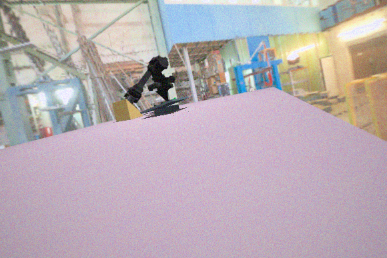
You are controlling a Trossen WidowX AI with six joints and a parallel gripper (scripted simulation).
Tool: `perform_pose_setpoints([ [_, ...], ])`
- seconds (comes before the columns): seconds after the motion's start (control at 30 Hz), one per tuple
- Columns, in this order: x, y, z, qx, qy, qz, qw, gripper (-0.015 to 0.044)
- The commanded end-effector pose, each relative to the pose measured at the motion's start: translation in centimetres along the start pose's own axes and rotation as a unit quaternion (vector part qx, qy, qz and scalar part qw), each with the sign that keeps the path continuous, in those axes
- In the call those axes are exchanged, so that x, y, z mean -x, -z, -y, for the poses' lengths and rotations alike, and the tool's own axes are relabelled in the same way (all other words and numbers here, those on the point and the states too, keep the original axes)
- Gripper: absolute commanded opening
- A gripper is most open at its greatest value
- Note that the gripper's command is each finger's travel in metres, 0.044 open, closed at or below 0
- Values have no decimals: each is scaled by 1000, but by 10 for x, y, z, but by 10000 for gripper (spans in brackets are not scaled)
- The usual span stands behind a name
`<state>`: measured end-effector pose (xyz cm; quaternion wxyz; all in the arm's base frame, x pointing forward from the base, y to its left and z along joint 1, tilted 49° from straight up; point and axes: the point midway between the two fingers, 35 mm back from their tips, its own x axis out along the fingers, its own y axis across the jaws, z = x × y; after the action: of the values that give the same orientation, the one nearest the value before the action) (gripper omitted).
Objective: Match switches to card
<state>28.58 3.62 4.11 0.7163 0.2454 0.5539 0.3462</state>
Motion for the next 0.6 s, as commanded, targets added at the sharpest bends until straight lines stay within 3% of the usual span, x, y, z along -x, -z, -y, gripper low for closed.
perform_pose_setpoints([
  [0.0, -1, 0, 0, -2, -1, 0, 1000, 0],
  [0.57, -3, 0, 0, -2, -1, 0, 1000, 0],
])
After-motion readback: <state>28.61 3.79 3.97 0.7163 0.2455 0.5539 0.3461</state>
